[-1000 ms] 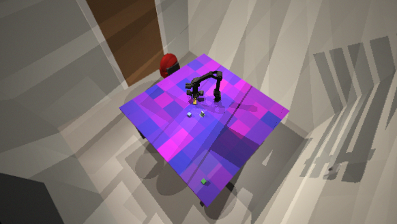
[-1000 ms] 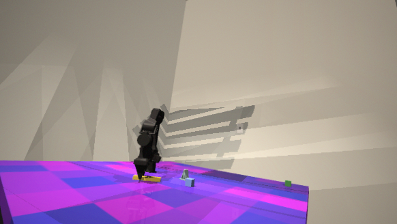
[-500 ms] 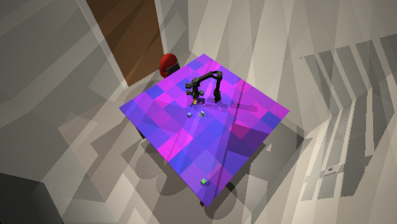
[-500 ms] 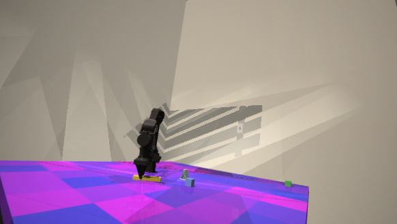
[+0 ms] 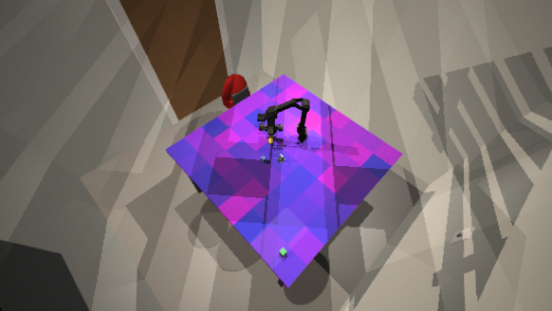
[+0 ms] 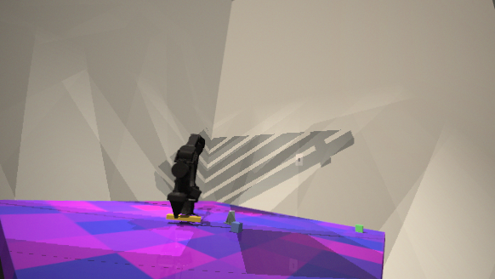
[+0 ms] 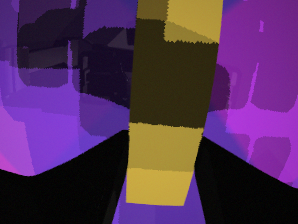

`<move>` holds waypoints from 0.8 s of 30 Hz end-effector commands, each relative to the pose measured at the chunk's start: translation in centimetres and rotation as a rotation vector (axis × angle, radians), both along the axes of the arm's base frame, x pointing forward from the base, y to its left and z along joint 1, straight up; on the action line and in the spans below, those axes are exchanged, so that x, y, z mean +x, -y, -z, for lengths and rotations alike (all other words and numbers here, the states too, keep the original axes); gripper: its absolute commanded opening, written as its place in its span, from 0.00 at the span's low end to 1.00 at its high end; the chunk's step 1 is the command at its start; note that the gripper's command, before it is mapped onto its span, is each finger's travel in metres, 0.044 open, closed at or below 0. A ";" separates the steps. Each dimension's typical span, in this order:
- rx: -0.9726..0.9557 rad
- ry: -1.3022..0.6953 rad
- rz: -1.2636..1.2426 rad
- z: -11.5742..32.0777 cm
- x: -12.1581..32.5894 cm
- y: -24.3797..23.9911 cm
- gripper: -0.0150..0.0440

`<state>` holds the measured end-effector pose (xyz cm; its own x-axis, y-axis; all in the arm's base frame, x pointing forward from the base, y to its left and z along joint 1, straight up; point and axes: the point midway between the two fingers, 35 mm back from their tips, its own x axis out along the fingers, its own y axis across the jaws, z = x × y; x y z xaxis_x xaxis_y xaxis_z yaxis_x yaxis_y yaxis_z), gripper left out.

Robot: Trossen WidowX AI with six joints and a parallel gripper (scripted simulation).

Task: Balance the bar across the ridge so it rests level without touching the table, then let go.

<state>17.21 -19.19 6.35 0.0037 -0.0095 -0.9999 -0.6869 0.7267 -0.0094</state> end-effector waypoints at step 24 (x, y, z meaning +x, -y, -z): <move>-0.007 0.010 -0.005 -7.2 0.0 0.0 0.25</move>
<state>17.19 -19.17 12.38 0.0029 -0.0086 -1.0000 -0.6869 0.7267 -0.0082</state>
